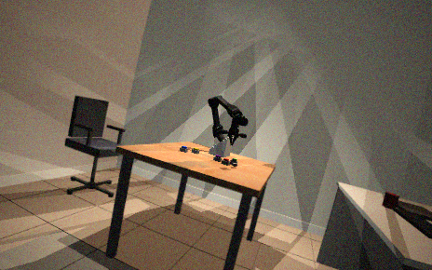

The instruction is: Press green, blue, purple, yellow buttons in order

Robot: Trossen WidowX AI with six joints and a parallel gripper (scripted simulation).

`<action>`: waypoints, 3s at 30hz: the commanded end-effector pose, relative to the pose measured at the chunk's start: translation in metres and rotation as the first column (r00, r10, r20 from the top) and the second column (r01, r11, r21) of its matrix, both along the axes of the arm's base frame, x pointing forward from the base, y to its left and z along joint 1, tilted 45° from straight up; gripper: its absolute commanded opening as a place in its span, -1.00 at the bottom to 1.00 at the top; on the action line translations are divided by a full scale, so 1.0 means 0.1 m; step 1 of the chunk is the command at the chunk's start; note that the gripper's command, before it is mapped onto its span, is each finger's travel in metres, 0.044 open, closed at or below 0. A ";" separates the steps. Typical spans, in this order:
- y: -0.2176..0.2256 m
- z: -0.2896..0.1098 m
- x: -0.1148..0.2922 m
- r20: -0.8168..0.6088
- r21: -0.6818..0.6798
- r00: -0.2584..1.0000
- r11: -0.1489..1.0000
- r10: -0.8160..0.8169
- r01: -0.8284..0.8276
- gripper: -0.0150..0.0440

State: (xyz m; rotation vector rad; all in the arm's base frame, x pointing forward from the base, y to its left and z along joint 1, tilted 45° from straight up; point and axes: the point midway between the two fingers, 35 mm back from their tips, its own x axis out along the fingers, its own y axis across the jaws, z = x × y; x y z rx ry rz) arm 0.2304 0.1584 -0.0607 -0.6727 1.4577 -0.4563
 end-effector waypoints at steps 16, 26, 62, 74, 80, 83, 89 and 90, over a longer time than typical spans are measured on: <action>-1.98 1.99 0.82 0.042 -0.013 0.999 1.000 0.003 -0.002 -0.42; -2.45 2.39 0.63 0.039 -0.063 0.999 0.998 -0.014 0.017 -0.42; -3.12 1.74 0.72 0.041 -0.068 0.999 0.998 -0.014 0.017 -0.42; -3.12 1.74 0.72 0.041 -0.068 0.999 0.998 -0.014 0.017 -0.42; -3.12 1.74 0.72 0.041 -0.068 0.999 0.998 -0.014 0.017 -0.42; -3.12 1.74 0.72 0.041 -0.068 0.999 0.998 -0.014 0.017 -0.42; -2.89 1.96 0.69 0.041 -0.066 0.999 0.998 -0.014 0.017 -0.42; -2.89 1.96 0.69 0.041 -0.066 0.999 0.998 -0.014 0.017 -0.42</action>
